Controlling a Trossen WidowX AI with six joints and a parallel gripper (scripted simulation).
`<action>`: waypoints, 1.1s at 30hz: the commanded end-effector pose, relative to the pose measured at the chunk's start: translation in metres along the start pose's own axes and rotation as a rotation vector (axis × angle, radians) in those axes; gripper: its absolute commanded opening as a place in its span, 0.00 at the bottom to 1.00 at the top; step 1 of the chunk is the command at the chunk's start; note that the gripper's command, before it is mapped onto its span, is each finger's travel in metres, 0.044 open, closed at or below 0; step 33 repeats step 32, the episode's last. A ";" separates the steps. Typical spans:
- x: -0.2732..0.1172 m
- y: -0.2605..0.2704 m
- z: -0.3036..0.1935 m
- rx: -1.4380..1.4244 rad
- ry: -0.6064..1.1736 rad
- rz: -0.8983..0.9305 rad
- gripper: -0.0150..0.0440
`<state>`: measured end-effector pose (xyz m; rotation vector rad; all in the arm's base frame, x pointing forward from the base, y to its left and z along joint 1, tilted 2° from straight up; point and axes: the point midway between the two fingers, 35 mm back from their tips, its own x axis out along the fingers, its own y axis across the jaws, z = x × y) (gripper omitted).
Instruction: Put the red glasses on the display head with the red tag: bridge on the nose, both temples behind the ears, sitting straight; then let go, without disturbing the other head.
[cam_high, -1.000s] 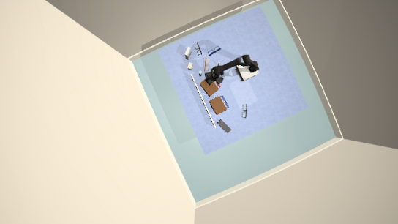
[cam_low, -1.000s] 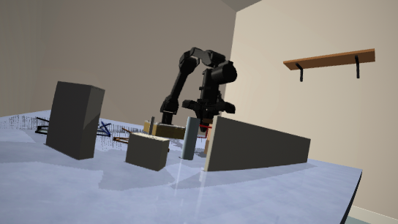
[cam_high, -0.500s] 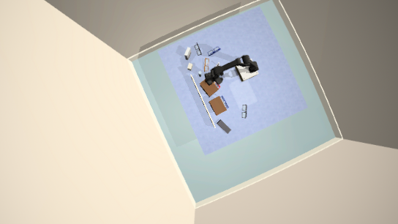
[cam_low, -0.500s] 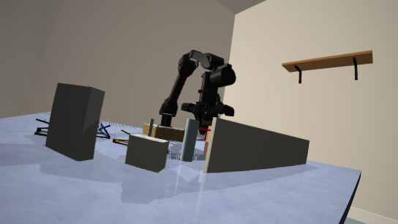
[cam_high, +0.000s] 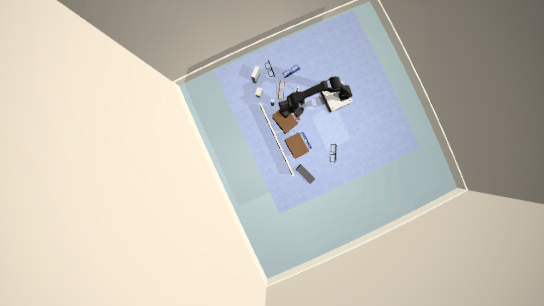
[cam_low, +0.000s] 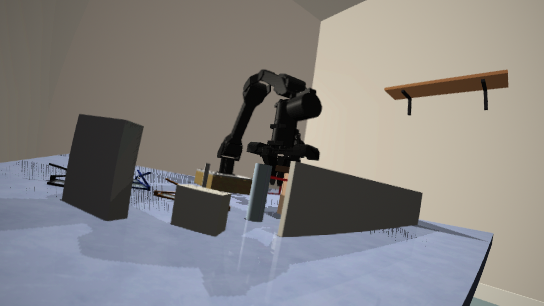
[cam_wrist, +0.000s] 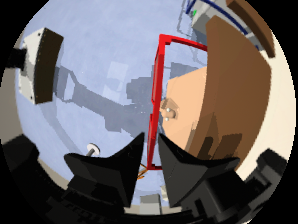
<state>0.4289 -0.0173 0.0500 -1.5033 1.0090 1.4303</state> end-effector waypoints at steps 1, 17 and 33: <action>0.000 0.000 0.000 0.000 0.000 0.000 0.44; -0.032 0.002 -0.001 0.002 0.012 0.010 0.44; -0.049 0.058 -0.001 0.002 0.012 0.014 0.44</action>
